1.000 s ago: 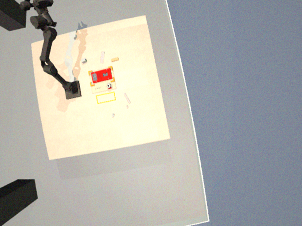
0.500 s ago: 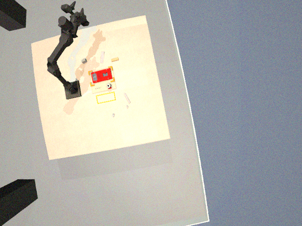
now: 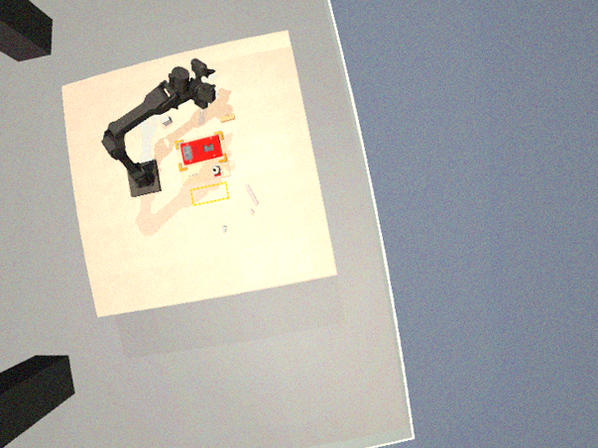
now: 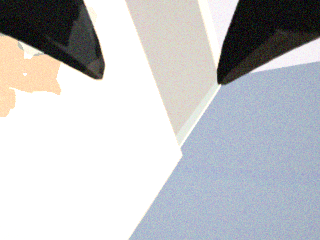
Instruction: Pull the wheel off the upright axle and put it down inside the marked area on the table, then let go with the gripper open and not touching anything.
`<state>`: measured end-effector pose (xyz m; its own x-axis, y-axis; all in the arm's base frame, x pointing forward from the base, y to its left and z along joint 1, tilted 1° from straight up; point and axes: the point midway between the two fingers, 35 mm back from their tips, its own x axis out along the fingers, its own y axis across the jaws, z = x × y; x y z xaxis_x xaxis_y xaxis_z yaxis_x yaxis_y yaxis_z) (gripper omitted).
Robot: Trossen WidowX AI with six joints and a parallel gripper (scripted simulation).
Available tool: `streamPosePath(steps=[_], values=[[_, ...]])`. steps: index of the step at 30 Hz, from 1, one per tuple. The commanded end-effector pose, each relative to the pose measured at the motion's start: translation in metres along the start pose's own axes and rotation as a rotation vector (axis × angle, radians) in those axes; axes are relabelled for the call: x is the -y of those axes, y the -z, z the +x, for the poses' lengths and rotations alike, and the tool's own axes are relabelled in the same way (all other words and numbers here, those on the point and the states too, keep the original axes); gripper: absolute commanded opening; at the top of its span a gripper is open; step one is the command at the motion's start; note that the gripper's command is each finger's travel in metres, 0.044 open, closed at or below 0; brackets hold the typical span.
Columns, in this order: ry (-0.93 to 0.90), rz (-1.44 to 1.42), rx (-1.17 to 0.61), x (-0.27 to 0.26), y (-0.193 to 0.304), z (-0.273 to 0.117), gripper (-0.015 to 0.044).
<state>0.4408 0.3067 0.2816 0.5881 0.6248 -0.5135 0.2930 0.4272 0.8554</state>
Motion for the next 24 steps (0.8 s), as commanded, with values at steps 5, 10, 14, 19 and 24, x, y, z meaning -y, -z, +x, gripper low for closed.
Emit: streamPosePath(steps=[5,10,14,19,24], values=[[0.243,0.121,0.091,0.073,-0.053,-0.014,0.0300],[0.425,0.252,0.164,0.127,-0.086,-0.036,0.0300],[0.609,0.396,0.234,0.181,-0.112,-0.067,0.0300],[0.836,0.580,0.306,0.241,-0.129,-0.116,0.0300],[0.989,0.706,0.343,0.276,-0.132,-0.153,0.0300]])
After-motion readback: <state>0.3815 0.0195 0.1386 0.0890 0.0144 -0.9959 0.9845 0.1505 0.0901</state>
